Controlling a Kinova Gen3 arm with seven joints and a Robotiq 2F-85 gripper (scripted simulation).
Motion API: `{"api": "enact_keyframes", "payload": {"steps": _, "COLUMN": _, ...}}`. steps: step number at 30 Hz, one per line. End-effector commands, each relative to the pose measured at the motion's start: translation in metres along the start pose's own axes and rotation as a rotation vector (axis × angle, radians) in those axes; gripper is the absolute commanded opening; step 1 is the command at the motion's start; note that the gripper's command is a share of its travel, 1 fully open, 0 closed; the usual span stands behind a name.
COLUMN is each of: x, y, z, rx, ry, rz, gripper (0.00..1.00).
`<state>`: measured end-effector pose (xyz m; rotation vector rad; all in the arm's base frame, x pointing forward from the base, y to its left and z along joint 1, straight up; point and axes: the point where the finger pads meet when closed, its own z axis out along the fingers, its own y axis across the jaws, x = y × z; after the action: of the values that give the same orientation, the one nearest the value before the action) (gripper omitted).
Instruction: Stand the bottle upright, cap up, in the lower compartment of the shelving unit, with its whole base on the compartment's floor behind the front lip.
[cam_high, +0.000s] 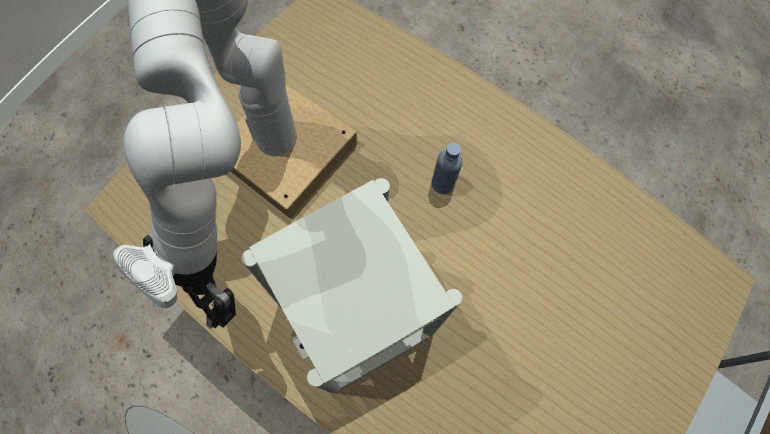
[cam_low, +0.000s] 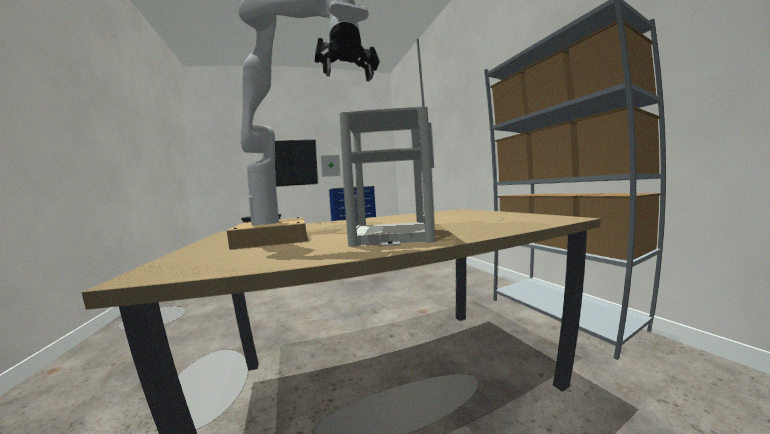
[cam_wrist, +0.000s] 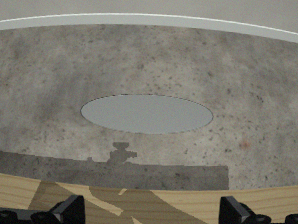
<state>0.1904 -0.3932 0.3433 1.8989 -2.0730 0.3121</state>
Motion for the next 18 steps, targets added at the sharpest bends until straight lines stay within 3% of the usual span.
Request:
{"api": "enact_keyframes", "payload": {"steps": 1, "x": -0.020, "y": -0.037, "z": -0.011, "rx": 0.032, "ry": -0.012, "rz": -0.074, "gripper": 1.00}}
{"api": "enact_keyframes", "payload": {"steps": 6, "x": -0.059, "y": -0.081, "z": -0.031, "rx": 0.069, "ry": -0.042, "rz": -0.176, "gripper": 1.00}}
{"api": "enact_keyframes", "payload": {"steps": 8, "x": -0.059, "y": -0.081, "z": -0.031, "rx": 0.069, "ry": -0.042, "rz": -0.176, "gripper": 1.00}}
{"api": "enact_keyframes", "payload": {"steps": 9, "x": -0.078, "y": -0.097, "z": -0.040, "rx": 0.085, "ry": -0.056, "rz": -0.221, "gripper": 1.00}}
{"api": "enact_keyframes", "payload": {"steps": 18, "x": -0.161, "y": -0.150, "z": -0.083, "rx": 0.141, "ry": -0.110, "rz": -0.408, "gripper": 1.00}}
